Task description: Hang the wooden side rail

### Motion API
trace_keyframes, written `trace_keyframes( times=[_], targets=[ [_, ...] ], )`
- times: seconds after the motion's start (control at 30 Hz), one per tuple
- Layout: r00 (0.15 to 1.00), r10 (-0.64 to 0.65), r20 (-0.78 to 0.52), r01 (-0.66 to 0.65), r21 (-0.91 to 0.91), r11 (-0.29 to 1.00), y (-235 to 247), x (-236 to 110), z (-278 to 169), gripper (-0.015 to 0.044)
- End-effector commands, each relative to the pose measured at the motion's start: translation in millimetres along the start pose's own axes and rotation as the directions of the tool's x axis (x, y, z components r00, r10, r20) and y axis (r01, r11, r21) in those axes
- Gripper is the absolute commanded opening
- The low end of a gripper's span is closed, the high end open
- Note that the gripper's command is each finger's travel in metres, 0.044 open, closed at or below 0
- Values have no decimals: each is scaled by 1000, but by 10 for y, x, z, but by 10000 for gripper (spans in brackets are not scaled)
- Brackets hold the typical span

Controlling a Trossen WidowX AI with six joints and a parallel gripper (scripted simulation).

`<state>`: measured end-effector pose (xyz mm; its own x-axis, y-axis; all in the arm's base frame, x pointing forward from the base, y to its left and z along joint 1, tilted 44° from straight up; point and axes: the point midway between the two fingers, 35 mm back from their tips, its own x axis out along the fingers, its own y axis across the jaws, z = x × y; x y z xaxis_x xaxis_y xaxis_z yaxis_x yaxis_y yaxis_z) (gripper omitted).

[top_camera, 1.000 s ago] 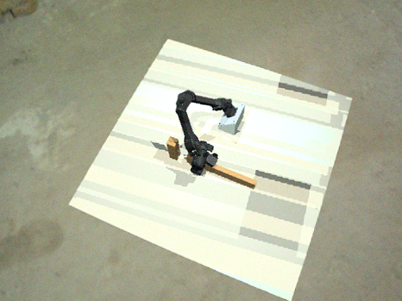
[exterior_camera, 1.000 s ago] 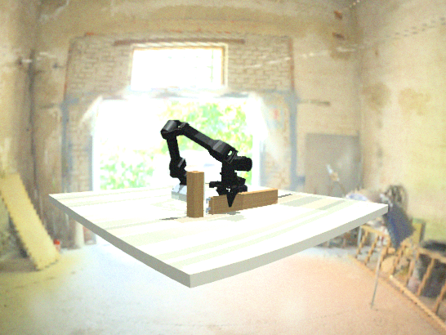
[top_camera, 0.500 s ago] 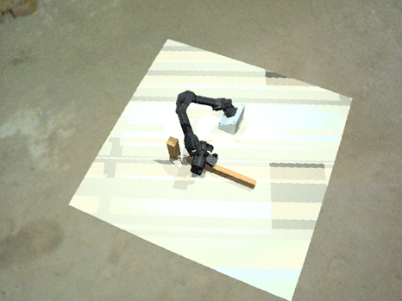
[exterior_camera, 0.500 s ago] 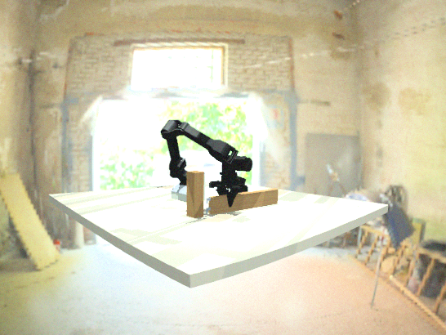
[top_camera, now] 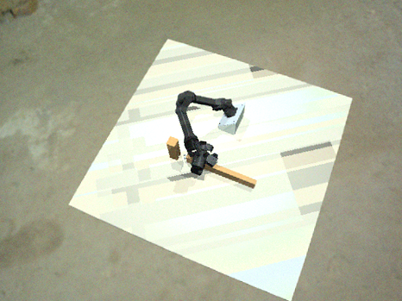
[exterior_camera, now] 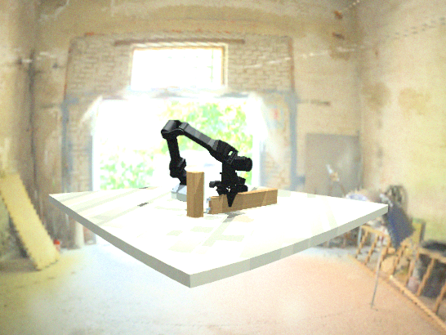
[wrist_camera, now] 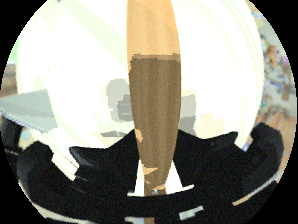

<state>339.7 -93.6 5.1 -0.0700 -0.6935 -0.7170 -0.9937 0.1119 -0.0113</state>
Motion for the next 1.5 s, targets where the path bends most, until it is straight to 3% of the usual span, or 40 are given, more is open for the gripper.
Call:
trace_keyframes(
  times=[0.0,1.47],
  targets=[
    [1000,-2,-1,2,-18,1000,0,-31,8,0],
    [1000,-2,-1,2,-18,1000,0,-105,8,0]
  ],
)
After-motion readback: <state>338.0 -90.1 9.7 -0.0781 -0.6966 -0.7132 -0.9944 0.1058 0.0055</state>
